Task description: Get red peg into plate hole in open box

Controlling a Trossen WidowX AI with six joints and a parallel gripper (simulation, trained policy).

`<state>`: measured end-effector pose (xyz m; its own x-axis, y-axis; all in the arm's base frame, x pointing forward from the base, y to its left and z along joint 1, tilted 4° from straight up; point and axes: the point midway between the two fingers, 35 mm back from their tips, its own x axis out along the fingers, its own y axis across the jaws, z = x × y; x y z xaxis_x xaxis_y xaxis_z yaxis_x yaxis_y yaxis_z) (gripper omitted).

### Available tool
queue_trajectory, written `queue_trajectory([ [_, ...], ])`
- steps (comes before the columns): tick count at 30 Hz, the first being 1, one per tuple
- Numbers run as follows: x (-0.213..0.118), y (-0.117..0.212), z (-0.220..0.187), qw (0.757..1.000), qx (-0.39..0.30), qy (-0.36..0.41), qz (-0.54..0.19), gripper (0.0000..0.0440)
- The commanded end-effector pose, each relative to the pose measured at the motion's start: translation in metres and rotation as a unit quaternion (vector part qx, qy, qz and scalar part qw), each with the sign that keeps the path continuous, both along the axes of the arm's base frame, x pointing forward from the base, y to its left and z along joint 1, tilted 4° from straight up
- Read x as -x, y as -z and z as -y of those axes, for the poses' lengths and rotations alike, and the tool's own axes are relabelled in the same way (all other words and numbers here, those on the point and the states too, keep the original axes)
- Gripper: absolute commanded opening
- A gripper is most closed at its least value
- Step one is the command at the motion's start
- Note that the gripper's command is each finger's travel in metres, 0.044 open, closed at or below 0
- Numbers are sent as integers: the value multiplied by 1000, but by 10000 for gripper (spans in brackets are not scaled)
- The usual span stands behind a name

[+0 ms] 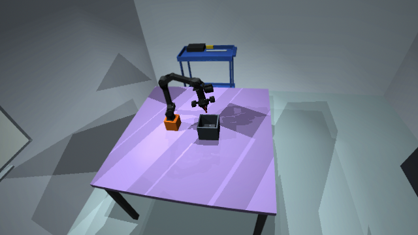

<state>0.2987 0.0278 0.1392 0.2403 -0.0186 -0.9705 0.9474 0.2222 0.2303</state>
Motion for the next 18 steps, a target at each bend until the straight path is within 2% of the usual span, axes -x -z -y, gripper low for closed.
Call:
queue_trajectory([
  [1,-3,1,8,1000,5,-1,-6,0],
  [18,-16,22,45,999,12,-3,-39,0],
])
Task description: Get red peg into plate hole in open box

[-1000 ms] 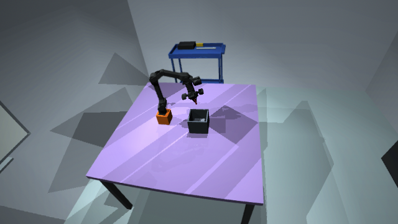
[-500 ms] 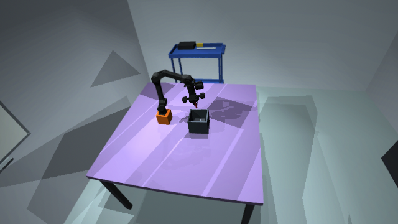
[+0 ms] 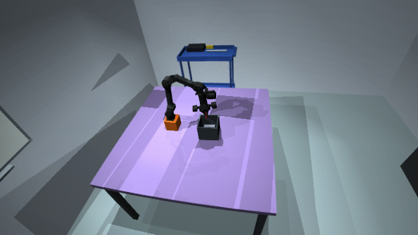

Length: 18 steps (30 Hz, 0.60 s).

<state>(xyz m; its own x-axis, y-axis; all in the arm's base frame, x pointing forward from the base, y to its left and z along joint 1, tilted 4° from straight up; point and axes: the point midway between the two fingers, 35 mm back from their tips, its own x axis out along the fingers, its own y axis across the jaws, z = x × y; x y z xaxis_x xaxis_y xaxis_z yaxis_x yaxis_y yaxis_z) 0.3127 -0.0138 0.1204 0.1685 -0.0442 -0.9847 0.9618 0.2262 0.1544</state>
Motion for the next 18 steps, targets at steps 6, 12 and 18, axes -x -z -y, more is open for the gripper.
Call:
queue_trajectory([
  [6,-6,19,12,1000,-3,-3,-12,0],
  [12,-12,34,18,1000,-9,-5,-18,0],
  [18,-18,45,24,1000,-11,-11,-19,0],
])
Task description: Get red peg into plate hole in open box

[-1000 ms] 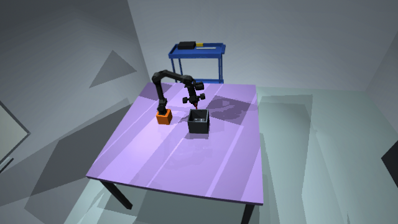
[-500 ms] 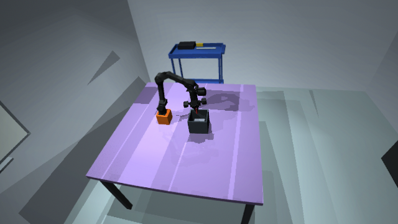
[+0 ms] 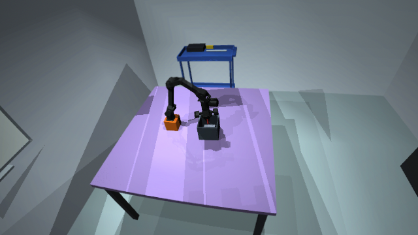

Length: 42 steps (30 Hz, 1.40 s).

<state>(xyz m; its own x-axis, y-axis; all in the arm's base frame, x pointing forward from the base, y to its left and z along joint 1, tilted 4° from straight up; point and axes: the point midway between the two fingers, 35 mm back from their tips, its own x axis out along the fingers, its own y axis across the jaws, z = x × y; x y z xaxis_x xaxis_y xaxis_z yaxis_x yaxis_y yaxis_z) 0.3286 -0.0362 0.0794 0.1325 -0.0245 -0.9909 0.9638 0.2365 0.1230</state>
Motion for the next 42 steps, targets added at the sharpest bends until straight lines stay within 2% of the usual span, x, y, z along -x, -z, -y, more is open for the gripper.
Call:
queue_trajectory([
  [1,-2,6,3,1000,-3,-5,-1,0],
  [15,-11,38,9,999,-2,-31,-15,1],
  [17,-12,41,10,999,0,-35,-18,20],
  [22,-12,46,10,999,-2,-43,-30,101],
  [28,-6,42,-1,997,-42,-38,-47,99],
  [42,16,14,-28,989,-118,-16,-88,30],
])
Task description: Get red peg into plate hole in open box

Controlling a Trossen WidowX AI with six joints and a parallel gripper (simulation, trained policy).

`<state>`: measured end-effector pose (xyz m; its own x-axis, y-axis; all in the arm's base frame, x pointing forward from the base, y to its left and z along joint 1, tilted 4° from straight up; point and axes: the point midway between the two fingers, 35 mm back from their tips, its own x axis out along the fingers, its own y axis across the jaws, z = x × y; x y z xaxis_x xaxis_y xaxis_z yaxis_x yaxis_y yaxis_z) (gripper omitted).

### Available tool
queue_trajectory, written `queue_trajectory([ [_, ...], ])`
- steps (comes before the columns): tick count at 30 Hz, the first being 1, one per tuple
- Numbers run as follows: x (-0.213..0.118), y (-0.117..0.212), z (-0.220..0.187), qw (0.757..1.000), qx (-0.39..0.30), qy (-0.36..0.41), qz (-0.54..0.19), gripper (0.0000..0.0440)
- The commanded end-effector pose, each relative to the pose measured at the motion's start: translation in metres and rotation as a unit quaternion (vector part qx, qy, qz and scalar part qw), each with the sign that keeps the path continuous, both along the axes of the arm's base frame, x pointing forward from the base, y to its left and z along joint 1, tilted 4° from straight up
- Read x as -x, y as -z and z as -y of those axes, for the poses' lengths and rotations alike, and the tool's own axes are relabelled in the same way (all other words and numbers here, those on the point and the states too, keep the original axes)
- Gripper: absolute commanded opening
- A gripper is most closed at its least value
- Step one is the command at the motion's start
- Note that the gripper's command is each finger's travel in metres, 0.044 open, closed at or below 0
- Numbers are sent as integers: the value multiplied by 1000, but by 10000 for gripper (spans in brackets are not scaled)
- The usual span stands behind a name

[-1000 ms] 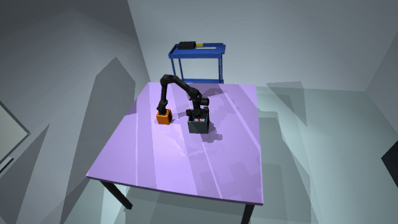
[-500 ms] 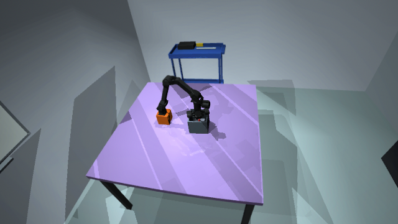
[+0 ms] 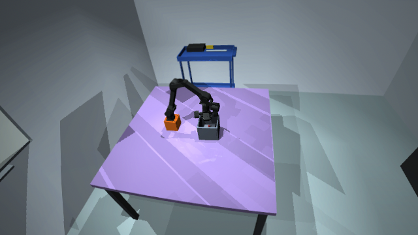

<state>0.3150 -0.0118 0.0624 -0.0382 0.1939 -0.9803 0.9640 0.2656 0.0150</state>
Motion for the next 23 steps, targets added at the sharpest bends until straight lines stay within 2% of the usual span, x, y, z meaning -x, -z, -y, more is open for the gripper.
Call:
queue_trajectory([
  [1,3,-4,-5,1000,-12,9,-8,28],
  [3,-2,-11,-3,1000,-16,11,-2,0],
  [7,-11,-21,2,999,-28,17,12,0],
  [23,-43,-63,15,992,-98,25,74,32],
])
